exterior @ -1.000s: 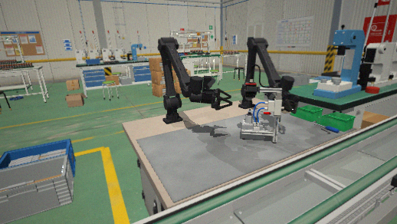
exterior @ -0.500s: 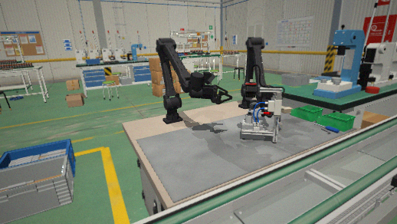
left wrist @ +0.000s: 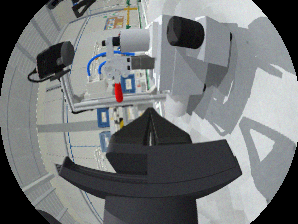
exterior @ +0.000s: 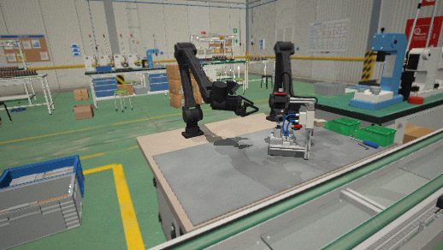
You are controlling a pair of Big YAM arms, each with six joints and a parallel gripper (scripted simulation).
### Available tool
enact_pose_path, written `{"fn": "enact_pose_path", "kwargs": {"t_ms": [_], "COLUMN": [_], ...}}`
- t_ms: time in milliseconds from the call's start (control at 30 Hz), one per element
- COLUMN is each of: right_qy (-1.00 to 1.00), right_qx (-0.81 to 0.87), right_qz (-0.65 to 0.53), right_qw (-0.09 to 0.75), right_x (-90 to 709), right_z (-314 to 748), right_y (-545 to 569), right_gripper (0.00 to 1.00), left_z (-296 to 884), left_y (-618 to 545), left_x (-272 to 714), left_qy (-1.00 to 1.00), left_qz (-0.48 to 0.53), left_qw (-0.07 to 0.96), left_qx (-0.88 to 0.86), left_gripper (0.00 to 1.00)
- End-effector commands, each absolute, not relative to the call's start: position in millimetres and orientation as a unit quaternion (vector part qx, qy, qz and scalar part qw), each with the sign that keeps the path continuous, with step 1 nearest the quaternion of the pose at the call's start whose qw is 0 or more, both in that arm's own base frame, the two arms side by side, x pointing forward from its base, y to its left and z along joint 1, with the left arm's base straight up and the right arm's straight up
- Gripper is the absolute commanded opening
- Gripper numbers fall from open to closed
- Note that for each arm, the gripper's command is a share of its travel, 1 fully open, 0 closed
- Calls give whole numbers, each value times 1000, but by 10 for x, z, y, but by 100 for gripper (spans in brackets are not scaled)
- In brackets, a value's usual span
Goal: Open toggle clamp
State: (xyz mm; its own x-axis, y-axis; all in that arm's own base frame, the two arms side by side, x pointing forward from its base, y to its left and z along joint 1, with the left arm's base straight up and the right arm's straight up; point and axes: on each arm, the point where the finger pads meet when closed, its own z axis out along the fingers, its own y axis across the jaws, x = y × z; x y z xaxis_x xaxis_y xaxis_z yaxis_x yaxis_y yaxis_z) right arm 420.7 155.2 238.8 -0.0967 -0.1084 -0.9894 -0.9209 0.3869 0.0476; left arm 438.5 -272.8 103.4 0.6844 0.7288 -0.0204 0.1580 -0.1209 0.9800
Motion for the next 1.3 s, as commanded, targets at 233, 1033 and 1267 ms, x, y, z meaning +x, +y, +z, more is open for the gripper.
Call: {"fn": "enact_pose_path", "kwargs": {"t_ms": [233, 1033, 1267], "right_qy": [627, 627, 627], "right_qx": [-412, -412, -412], "right_qz": [371, 371, 371], "right_qw": [548, 548, 548], "right_x": [4271, 4271, 4271], "right_z": [2520, 2520, 2520], "right_y": [1548, 1548, 1548], "right_gripper": [100, 100, 100], "left_z": [1196, 1178, 1111], "left_y": [-2963, -3366, -3259], "left_x": [4646, 5054, 5013], "left_qy": [299, 294, 303], "left_qz": [254, 258, 256], "left_qw": [593, 600, 594], "left_qx": [703, 698, 700], "left_gripper": [0, 0, 45]}}
